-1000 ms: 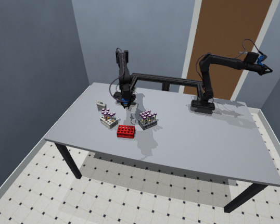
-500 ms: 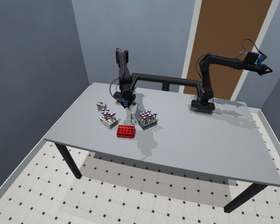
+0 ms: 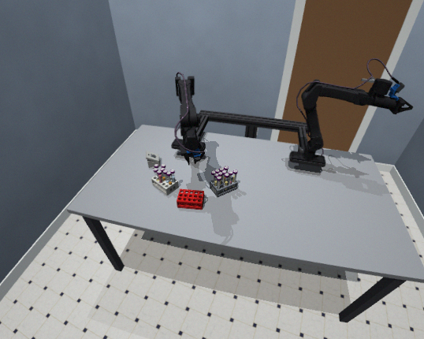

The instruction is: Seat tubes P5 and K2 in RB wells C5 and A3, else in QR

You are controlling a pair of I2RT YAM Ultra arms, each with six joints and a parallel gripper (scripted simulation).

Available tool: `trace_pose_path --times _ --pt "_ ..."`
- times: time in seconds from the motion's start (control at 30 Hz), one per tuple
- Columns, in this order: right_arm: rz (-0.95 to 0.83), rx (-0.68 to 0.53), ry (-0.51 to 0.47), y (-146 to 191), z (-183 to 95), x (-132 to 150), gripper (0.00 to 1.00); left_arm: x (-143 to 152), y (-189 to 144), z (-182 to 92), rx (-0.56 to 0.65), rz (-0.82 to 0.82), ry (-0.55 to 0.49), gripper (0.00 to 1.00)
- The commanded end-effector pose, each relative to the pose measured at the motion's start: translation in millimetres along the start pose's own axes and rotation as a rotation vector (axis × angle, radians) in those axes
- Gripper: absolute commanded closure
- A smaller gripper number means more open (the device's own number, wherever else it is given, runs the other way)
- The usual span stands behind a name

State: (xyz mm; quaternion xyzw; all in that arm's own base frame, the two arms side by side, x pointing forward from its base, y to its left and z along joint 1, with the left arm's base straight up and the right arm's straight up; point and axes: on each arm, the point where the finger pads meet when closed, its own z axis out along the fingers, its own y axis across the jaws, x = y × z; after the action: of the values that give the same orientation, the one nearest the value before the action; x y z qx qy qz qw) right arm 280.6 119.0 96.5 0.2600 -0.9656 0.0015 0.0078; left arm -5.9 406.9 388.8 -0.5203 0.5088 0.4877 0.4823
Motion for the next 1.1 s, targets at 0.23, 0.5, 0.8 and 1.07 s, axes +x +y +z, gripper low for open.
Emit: trace_pose_path --times 0.23,0.5,0.8,1.07 --pt "-0.343 0.007 -0.03 -4.0 -11.8 -7.0 0.7 -26.5 1.4 -10.7 0.001 0.006 -0.059 1.0" --pt "-0.61 0.01 -0.029 -3.7 -11.8 -7.0 0.7 -26.5 1.4 -10.7 0.001 0.006 -0.059 1.0" --pt "-0.844 0.012 -0.029 -3.5 -11.8 -7.0 0.7 -26.5 1.4 -10.7 0.001 0.006 -0.059 1.0" --pt "-1.033 0.015 -0.028 -3.6 -11.8 -7.0 0.7 -26.5 1.4 -10.7 0.001 0.006 -0.059 1.0"
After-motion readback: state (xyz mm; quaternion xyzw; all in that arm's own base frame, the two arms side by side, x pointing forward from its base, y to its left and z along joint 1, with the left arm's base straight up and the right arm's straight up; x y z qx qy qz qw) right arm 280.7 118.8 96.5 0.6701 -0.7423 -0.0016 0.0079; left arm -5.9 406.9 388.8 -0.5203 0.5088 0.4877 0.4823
